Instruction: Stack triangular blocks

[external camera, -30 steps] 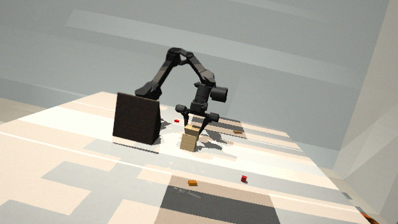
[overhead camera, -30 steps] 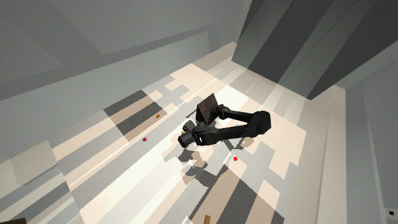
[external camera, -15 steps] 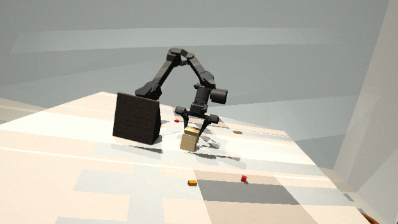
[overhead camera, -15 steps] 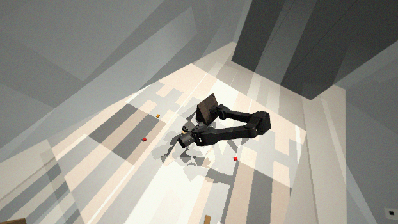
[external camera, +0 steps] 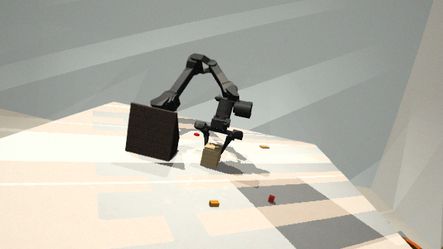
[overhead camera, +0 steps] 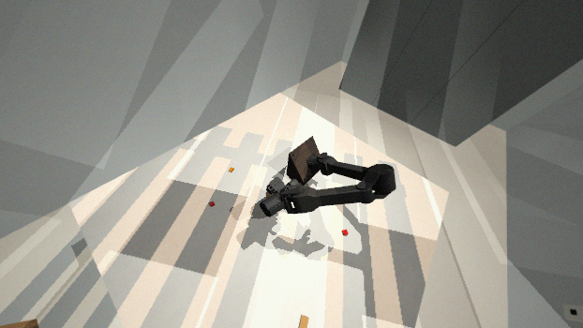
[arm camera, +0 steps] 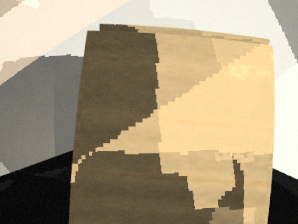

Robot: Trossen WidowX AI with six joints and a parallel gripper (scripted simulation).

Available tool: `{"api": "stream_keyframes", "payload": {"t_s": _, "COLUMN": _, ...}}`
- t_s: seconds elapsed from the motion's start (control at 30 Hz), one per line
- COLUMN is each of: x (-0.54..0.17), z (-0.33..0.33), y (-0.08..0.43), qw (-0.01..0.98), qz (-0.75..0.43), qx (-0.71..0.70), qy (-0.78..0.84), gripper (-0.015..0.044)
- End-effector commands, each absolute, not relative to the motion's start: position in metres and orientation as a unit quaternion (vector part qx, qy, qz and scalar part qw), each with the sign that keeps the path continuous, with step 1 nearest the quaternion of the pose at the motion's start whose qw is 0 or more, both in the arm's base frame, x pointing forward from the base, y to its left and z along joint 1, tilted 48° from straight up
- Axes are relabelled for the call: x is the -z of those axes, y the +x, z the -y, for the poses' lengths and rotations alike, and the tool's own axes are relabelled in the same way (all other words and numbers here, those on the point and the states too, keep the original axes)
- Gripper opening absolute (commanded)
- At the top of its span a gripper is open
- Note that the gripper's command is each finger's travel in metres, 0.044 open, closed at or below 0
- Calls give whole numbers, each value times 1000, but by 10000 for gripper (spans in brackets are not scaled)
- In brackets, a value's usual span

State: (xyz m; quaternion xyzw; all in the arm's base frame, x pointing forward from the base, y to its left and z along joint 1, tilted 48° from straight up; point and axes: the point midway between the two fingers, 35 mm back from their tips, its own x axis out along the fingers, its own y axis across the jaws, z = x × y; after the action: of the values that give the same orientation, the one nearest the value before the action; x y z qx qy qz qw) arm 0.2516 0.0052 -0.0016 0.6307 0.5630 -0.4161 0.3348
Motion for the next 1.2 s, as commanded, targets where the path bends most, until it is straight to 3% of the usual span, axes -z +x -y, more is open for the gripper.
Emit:
{"api": "stream_keyframes", "payload": {"t_s": 0.0, "x": 5, "z": -6, "y": 250, "qw": 331, "qz": -563, "qx": 419, "qy": 631, "gripper": 0}}
{"api": "stream_keyframes", "payload": {"t_s": 1.17, "x": 8, "z": -8, "y": 250, "qw": 329, "qz": -564, "qx": 420, "qy": 631, "gripper": 0}}
